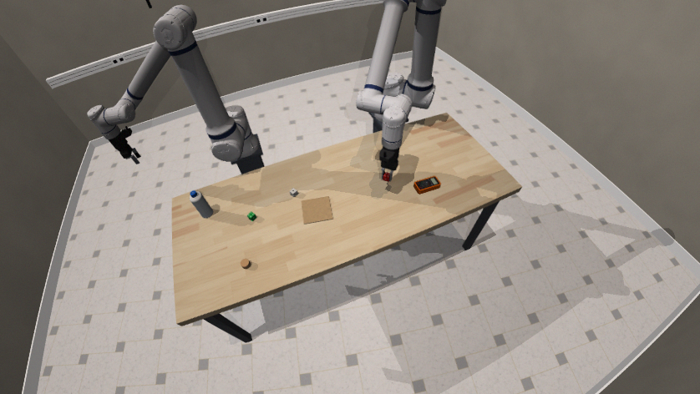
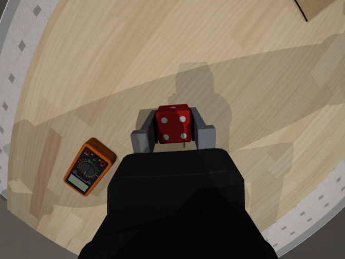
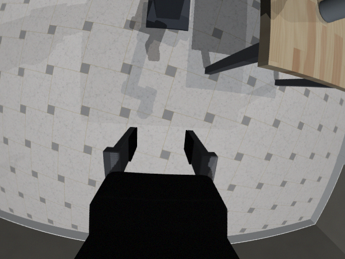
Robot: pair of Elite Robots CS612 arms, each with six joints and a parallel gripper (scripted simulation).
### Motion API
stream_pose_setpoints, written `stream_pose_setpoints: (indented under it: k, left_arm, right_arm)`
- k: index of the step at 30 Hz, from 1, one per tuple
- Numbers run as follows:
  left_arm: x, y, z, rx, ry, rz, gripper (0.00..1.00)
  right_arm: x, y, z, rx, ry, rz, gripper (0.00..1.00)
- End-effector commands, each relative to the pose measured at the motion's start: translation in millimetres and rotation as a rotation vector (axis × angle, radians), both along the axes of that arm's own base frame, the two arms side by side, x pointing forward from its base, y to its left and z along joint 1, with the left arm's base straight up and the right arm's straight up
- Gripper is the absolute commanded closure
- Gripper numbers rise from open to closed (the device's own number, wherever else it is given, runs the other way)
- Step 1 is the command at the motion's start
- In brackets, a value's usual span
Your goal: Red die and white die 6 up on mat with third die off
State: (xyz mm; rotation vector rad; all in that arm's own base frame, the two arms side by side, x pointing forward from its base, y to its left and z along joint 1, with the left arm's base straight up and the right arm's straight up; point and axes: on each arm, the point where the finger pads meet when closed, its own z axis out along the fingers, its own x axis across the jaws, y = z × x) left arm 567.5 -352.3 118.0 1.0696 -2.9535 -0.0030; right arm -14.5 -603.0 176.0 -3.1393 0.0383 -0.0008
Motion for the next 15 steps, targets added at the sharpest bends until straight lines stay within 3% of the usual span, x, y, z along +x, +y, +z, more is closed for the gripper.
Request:
stream_pose_setpoints:
  k: [1,15]
  left_arm:
    - [0.5,-1.7,0.8,-0.002,-0.001,-0.048,0.43]
    - [-1.7,-9.5,-0.6,-0.002,-0.001,-0.379,0.43]
  right_arm:
    - [-0.2,-0.8,1.0,-0.002,0.001,0.0,0.0]
    - [-0.2,-0.8,1.0,-0.002,0.001,0.0,0.0]
